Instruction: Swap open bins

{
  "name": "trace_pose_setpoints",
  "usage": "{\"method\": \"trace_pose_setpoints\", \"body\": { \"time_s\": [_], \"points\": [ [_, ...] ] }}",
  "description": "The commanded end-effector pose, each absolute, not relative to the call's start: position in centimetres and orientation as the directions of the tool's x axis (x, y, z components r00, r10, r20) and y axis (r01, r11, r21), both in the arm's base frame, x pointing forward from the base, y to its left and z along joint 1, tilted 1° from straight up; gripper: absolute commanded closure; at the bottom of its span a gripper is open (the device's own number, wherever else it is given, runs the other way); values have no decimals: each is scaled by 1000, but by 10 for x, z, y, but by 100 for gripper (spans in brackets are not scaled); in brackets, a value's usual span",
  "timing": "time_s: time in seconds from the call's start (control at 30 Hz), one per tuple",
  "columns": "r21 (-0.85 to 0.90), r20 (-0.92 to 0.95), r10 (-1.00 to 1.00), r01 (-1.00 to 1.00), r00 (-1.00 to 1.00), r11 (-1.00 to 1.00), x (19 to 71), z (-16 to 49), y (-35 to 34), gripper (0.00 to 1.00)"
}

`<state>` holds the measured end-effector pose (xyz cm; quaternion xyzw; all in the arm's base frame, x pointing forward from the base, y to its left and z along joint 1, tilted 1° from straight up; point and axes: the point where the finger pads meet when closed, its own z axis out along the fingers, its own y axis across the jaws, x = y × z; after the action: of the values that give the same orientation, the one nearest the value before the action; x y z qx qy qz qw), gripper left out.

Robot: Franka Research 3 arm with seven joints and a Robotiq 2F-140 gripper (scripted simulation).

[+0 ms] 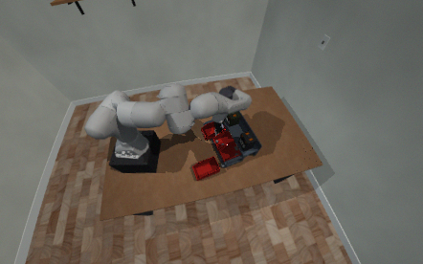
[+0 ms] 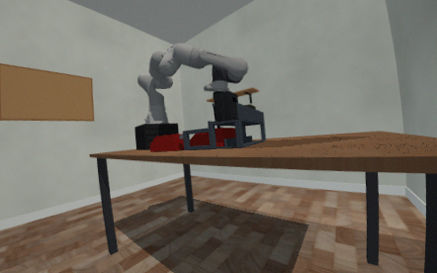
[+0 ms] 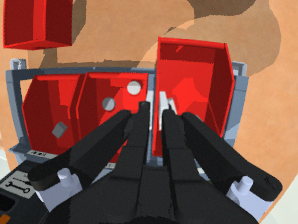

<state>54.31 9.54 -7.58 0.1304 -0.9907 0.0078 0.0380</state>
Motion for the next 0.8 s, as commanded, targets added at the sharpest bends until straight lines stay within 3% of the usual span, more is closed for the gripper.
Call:
{"method": "trace_pose_setpoints", "body": {
  "time_s": [0.0, 0.77],
  "points": [
    [-8, 73, -250, -252, -965, 968, 545, -75, 94, 94],
    [-8, 73, -250, -252, -965, 968, 545, -68, 94, 94]
  ]
}}
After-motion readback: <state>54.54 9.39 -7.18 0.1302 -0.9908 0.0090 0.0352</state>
